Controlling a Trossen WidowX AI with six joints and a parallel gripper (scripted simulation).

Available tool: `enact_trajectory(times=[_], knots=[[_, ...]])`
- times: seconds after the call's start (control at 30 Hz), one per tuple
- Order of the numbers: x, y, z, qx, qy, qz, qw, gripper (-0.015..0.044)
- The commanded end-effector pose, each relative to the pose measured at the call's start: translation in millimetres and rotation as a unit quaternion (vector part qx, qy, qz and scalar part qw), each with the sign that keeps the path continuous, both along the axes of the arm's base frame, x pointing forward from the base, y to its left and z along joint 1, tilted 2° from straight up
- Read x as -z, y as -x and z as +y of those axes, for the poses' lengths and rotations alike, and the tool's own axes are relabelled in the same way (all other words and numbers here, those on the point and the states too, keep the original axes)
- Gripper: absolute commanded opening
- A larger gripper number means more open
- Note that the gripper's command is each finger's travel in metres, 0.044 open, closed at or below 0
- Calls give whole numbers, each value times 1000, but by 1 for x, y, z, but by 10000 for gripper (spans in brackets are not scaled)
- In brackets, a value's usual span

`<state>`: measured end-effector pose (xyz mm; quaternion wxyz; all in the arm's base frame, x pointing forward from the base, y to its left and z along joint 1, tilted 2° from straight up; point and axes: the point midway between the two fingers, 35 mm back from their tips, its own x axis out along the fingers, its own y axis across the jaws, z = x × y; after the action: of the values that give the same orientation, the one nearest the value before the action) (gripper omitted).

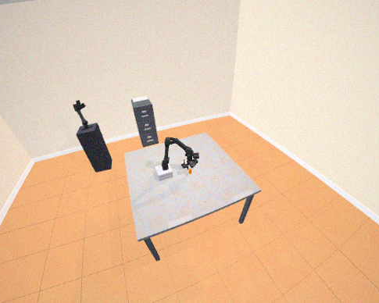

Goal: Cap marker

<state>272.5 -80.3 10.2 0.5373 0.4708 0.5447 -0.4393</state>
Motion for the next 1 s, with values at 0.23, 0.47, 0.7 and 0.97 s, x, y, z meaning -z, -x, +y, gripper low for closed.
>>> enact_trajectory(times=[0.23,0.47,0.7,0.97], knots=[[19,-1,0,2,3,1,1000,247],[30,-1,0,1,3,1,1000,247],[42,-1,1,1,3,1,1000,247],[50,0,1,2,3,1,1000,220]])
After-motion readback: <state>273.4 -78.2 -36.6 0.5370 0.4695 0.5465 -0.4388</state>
